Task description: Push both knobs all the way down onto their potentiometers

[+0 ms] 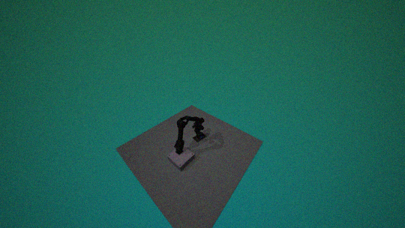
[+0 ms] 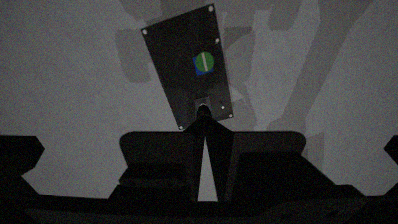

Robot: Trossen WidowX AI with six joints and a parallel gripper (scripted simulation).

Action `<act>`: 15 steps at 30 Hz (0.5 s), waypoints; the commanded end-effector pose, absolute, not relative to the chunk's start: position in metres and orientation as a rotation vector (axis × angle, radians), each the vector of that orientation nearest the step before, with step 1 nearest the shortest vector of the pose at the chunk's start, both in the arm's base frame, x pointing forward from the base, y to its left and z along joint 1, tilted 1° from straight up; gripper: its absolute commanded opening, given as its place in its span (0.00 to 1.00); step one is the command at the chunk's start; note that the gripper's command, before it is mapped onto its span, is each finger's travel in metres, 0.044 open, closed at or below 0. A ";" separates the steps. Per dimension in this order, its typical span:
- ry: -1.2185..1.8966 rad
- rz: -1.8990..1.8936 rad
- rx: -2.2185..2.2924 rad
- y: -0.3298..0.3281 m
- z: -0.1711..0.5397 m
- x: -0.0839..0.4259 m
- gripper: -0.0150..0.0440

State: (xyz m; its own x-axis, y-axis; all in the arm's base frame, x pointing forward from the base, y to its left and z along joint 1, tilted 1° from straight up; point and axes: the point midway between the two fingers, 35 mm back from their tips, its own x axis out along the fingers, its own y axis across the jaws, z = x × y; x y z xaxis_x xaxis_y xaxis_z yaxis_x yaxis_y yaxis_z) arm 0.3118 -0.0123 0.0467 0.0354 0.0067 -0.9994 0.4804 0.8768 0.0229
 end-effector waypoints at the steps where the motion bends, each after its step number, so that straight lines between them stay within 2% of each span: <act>1: 1.508 -0.374 0.403 -0.011 0.041 0.311 0.25; 15: 1.508 -0.374 0.403 -0.011 0.035 0.311 0.25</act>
State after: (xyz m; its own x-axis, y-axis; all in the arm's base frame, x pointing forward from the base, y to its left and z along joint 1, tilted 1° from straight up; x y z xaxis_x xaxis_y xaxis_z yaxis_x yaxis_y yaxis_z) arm 0.3112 -0.0123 0.0437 0.0380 0.0066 -0.9993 0.4802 0.8768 0.0240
